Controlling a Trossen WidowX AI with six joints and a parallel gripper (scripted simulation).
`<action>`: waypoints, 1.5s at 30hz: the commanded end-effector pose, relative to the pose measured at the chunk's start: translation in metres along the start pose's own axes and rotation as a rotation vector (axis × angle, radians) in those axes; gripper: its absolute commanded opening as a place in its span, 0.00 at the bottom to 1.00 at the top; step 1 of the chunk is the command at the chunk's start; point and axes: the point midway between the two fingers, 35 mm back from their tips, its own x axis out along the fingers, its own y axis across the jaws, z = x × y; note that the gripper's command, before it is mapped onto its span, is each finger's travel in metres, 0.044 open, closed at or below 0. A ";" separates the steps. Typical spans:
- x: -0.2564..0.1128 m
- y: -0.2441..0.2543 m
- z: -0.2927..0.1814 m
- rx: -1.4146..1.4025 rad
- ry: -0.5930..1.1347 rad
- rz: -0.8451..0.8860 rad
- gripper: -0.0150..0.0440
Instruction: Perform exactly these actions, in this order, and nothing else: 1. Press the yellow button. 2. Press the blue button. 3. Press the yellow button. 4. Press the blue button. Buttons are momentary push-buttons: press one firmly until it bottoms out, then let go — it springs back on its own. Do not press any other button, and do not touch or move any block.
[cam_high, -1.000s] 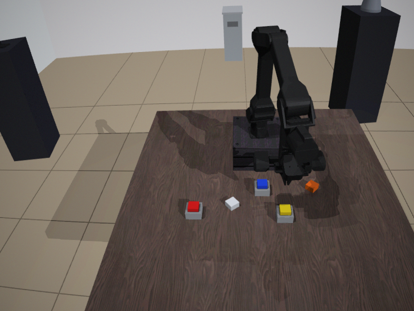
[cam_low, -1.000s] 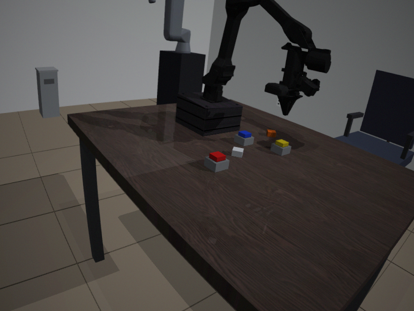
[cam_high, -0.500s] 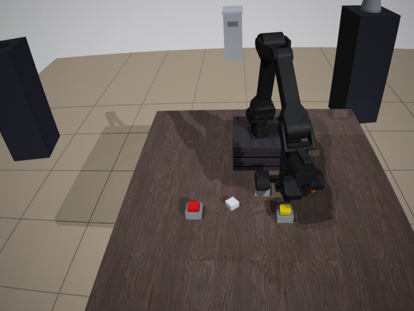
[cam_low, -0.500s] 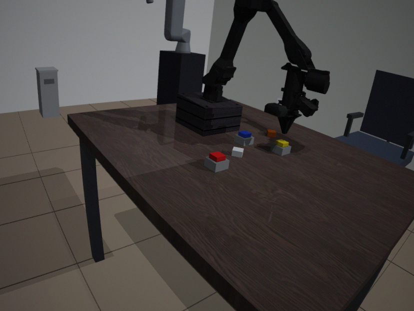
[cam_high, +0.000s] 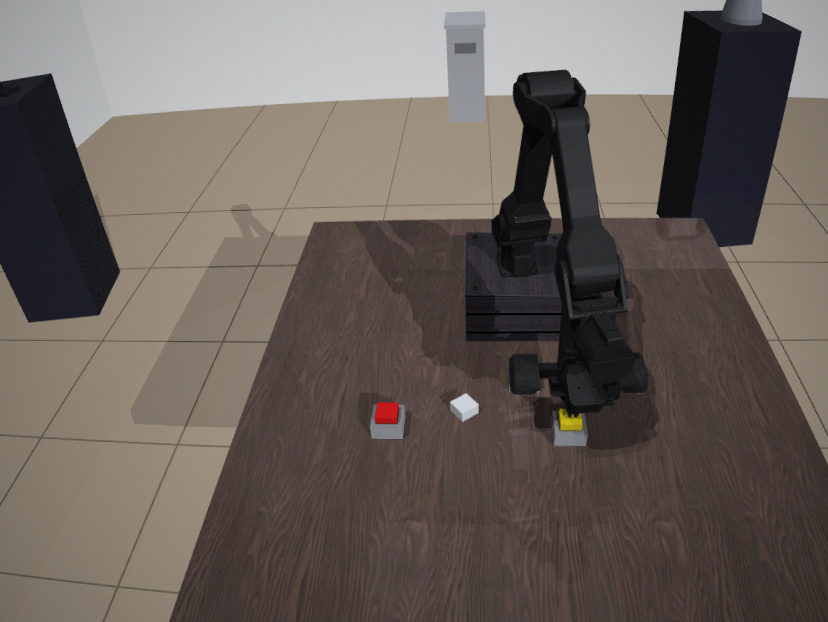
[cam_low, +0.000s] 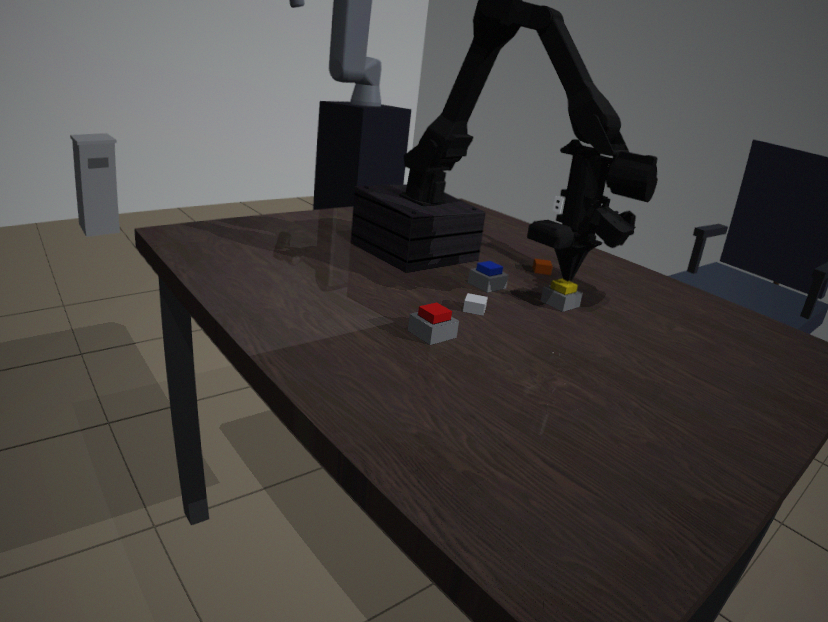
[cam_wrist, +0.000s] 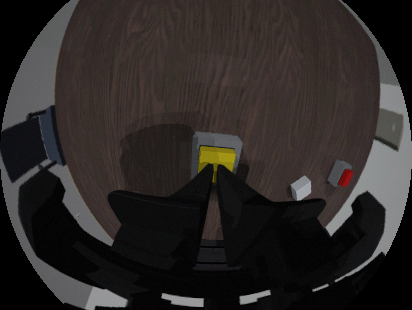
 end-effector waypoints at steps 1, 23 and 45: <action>0.010 -0.001 -0.003 0.004 0.009 -0.007 0.29; 0.015 -0.002 -0.003 0.004 0.010 -0.007 0.29; -0.082 -0.002 -0.003 0.004 0.009 -0.008 0.29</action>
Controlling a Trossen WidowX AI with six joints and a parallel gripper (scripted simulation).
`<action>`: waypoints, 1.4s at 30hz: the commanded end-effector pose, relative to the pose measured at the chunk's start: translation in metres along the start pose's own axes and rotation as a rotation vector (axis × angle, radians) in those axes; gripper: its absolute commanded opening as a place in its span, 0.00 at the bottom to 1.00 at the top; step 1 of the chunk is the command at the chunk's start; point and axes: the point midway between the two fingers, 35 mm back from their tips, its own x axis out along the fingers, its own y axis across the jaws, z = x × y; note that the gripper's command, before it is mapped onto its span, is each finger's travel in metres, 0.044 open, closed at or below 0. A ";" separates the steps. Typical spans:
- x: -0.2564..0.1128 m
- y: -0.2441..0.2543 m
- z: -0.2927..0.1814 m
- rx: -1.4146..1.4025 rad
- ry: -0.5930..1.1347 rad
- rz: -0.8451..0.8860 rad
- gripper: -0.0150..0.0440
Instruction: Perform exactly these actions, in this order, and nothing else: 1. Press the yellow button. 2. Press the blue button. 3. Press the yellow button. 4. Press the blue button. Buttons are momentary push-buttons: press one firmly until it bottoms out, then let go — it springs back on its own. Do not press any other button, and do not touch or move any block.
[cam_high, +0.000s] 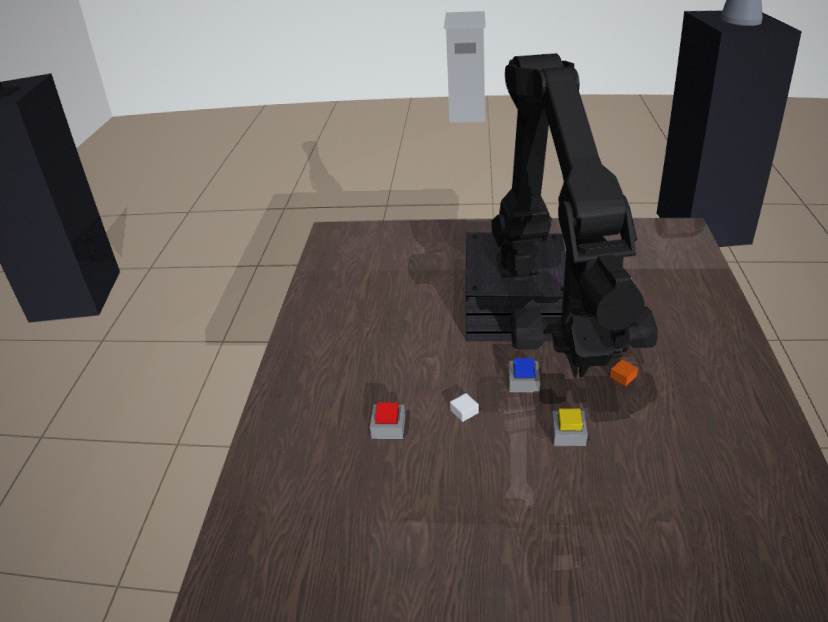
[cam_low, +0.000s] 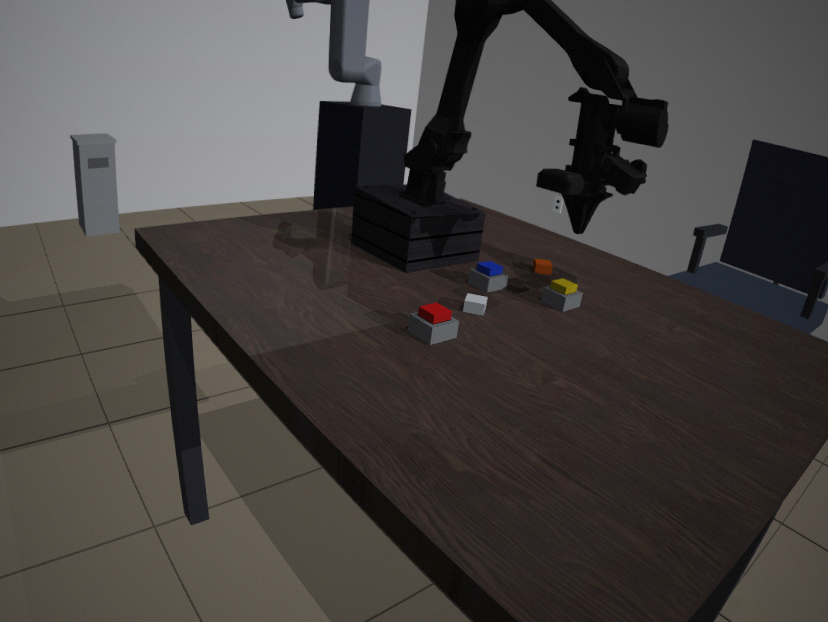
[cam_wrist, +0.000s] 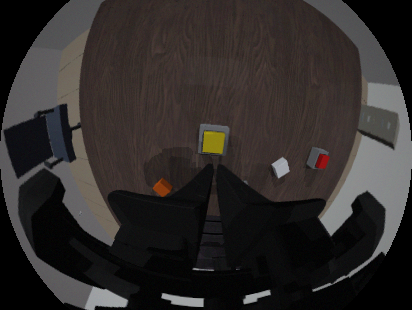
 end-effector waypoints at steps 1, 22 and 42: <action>-0.004 -0.007 -0.010 0.003 0.016 -0.009 0.29; 0.048 -0.065 -0.117 0.003 0.026 -0.015 0.29; 0.076 -0.065 -0.119 0.003 0.027 -0.015 0.29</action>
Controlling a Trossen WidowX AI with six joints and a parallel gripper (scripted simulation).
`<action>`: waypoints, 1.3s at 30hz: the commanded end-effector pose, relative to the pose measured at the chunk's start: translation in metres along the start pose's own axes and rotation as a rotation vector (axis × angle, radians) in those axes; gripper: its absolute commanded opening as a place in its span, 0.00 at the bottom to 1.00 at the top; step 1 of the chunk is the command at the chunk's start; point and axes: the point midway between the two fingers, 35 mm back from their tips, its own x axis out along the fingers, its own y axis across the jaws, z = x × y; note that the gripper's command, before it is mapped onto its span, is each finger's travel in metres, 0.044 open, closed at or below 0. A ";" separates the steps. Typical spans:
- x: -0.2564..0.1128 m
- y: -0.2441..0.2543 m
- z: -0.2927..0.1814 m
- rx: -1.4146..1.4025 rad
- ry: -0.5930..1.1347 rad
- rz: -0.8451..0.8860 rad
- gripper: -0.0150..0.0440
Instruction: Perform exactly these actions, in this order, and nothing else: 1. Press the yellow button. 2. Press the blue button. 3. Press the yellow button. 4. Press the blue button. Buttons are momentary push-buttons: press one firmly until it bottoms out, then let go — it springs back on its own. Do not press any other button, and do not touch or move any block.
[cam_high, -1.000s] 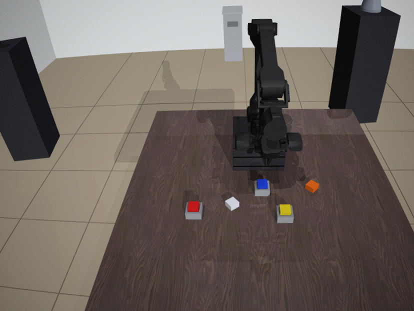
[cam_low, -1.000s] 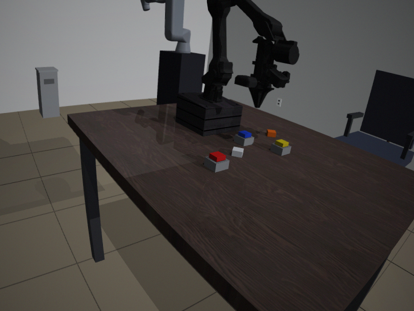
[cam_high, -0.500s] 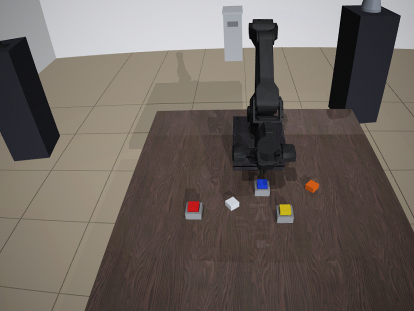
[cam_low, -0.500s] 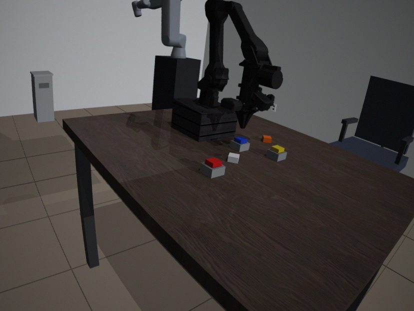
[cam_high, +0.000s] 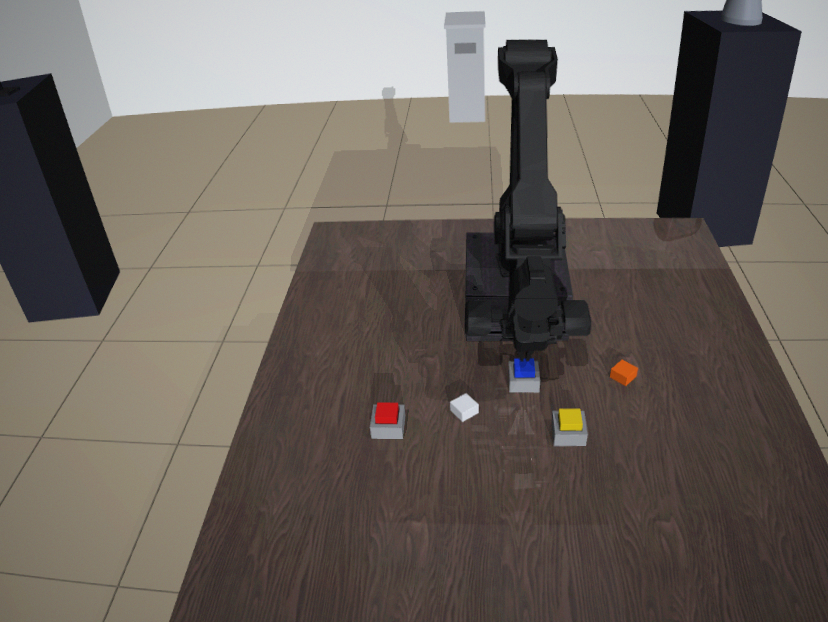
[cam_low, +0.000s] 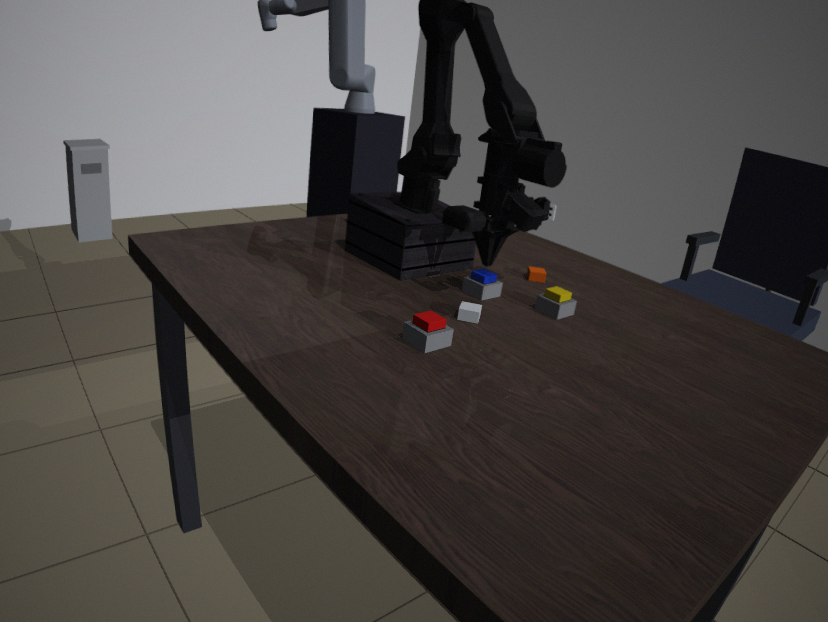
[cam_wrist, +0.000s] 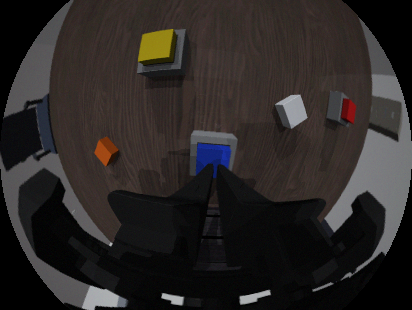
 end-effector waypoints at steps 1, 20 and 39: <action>0.009 0.001 -0.003 -0.001 0.009 0.005 0.29; 0.024 0.001 -0.004 -0.001 0.010 0.005 0.29; -0.011 0.001 -0.003 -0.001 0.009 0.005 0.29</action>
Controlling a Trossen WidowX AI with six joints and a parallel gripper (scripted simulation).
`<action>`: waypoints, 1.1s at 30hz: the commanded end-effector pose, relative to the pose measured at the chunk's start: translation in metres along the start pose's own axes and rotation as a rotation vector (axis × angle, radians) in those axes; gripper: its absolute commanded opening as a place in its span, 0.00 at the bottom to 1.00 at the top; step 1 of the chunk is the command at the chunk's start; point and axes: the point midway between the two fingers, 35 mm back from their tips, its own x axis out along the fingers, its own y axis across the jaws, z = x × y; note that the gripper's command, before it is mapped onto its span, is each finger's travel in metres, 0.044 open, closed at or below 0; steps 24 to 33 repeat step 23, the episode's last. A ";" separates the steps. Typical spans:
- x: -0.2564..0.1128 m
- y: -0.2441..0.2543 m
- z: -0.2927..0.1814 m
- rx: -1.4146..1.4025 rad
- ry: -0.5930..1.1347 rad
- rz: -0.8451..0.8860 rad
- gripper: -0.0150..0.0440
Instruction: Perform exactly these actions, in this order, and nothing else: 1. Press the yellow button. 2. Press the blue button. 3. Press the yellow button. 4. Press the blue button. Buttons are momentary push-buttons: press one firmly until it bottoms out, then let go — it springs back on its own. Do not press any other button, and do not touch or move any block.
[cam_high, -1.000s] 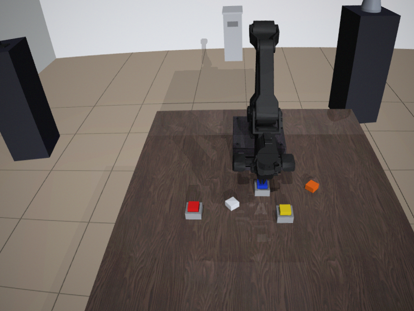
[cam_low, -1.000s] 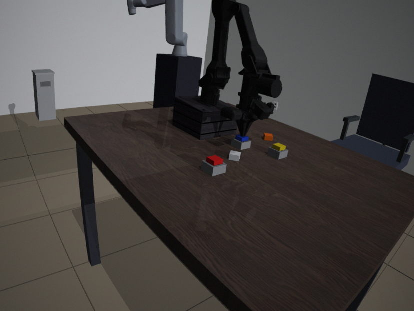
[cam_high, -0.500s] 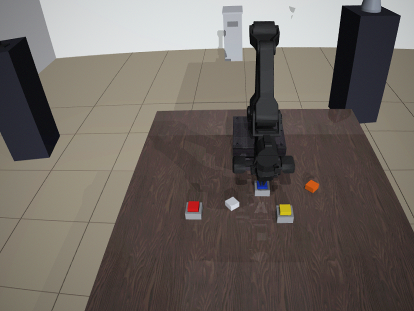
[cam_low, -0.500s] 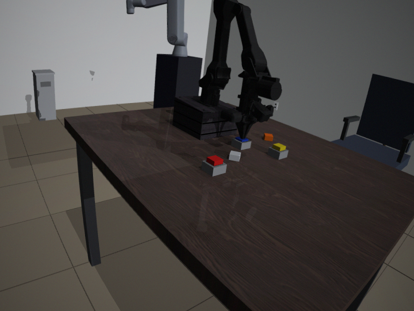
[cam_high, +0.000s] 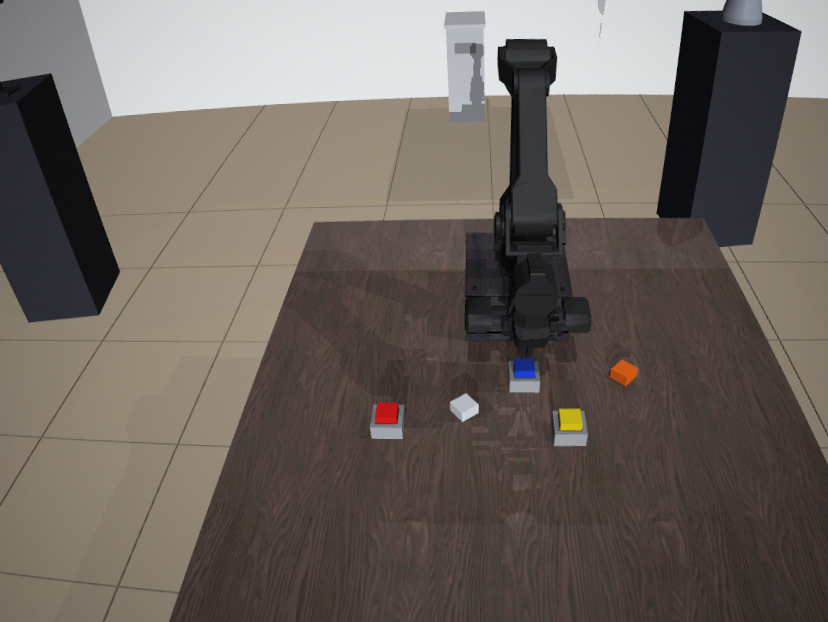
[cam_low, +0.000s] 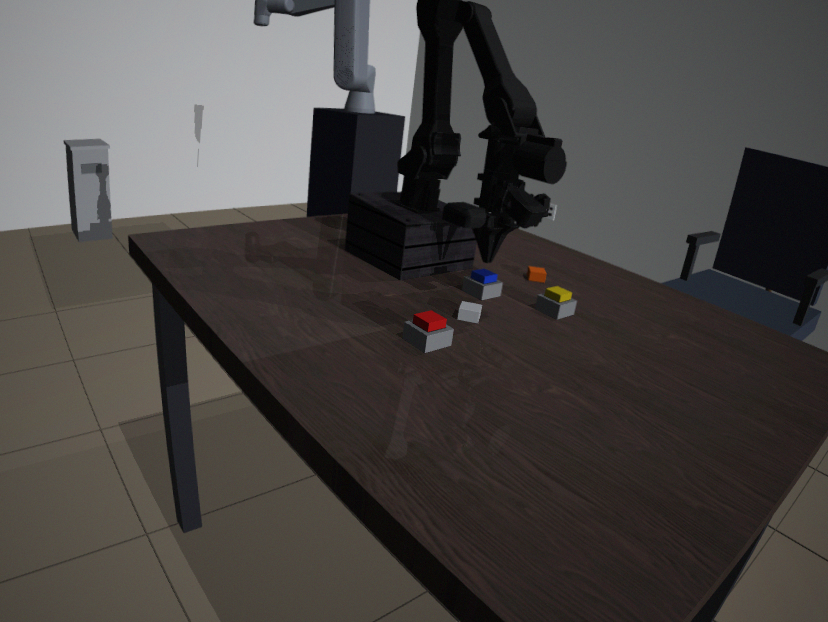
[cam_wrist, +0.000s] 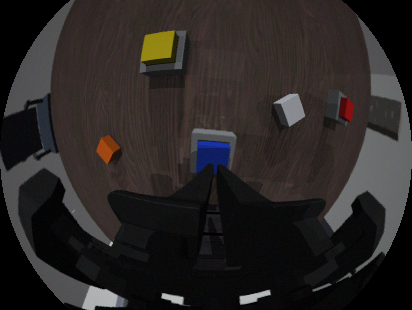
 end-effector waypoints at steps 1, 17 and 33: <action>-0.007 0.002 0.000 -0.001 0.005 0.005 0.33; -0.072 0.195 0.051 0.000 0.001 0.026 0.93; -0.073 0.197 0.051 0.001 0.001 0.027 0.93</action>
